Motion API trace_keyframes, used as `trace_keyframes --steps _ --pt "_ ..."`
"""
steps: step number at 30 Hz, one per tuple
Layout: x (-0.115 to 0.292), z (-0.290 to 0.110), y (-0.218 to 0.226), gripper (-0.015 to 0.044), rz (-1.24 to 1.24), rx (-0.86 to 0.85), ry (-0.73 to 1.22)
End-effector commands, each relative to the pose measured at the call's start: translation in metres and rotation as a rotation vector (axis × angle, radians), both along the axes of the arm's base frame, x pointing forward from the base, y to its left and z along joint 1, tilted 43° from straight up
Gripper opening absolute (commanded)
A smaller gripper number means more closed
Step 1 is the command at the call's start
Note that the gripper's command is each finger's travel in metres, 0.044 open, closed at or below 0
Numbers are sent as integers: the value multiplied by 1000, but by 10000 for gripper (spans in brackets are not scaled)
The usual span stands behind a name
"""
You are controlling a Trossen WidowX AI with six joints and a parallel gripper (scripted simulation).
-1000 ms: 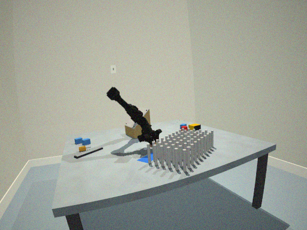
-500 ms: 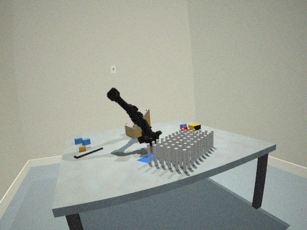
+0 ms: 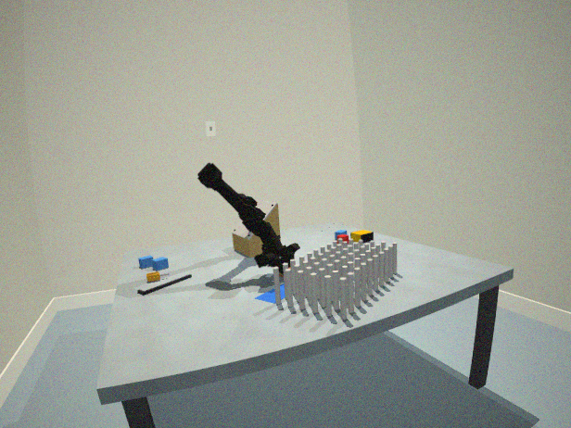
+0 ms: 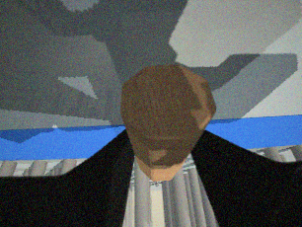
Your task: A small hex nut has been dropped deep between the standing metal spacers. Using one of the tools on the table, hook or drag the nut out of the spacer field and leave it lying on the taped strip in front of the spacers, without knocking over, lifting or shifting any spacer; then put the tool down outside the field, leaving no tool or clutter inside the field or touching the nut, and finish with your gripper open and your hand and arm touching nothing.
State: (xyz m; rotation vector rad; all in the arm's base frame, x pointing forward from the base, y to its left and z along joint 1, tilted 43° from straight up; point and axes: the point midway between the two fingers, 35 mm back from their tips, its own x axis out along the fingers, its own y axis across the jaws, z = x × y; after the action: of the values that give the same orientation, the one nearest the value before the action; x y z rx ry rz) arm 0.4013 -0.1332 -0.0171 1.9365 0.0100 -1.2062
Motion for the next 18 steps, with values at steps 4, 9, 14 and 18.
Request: trace_keyframes --steps 4,9,14,18 --pt "-5 3 -2 0 5 0 -5" --pt "-8 3 -3 0 5 0 -4" --pt "-11 4 -4 0 5 0 -4" --pt "-14 5 -5 0 5 0 -4"
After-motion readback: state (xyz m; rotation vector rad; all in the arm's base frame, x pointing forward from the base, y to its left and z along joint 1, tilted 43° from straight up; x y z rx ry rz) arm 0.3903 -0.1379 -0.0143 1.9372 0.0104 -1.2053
